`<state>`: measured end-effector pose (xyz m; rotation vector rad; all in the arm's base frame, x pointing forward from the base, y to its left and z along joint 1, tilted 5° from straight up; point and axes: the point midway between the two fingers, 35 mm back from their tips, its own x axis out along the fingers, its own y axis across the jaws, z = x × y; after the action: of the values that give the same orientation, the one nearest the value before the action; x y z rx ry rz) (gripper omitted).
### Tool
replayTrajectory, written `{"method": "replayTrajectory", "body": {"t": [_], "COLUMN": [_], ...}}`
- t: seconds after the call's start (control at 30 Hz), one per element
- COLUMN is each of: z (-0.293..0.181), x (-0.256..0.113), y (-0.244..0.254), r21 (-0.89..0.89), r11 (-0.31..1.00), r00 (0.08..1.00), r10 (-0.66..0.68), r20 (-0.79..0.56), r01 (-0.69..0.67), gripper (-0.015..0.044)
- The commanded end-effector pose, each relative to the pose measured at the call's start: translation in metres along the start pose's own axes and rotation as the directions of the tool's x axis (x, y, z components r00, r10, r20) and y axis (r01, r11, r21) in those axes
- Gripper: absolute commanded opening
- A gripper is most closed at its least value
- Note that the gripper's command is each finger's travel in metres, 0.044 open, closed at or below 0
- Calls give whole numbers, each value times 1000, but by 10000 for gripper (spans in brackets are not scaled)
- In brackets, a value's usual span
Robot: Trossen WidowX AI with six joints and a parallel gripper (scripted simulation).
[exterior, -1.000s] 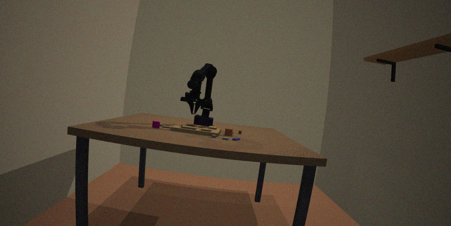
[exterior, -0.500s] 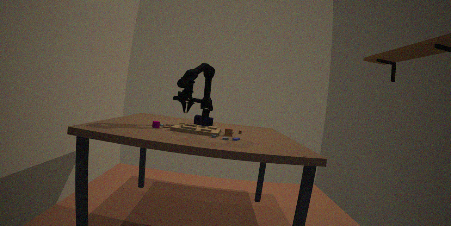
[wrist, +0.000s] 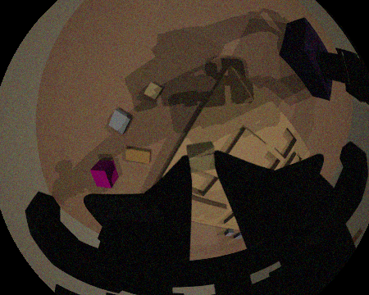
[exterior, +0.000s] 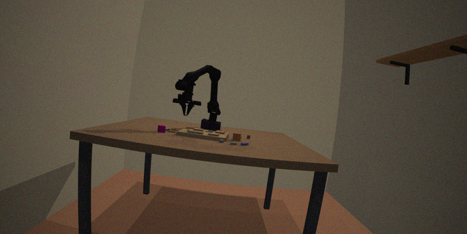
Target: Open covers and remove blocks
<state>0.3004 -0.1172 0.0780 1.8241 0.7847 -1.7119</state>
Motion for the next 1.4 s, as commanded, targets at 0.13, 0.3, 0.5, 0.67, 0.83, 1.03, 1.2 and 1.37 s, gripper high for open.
{"method": "replayTrajectory", "body": {"t": [0.13,0.3,0.5,0.67,0.83,1.03,1.2,1.37], "z": [34,53,77,96,113,114,114,114], "x": [2,2,2,2,3,7,15,23], "y": [7,10,11,12,11,11,13,14], "r21": [-1,-1,-1,-1,-1,-1,-1,-1], "r11": [1000,1000,1000,1000,1000,1000,1000,1000], "r00": [1000,1000,1000,1000,1000,1000,1000,1000], "r10": [-2,-3,-4,-5,-6,-6,-6,-6], "r20": [8,9,9,9,9,9,9,9], "r01": [2,3,4,5,6,6,6,6], "gripper": [80,80,80,80,80,80,80,80]}}
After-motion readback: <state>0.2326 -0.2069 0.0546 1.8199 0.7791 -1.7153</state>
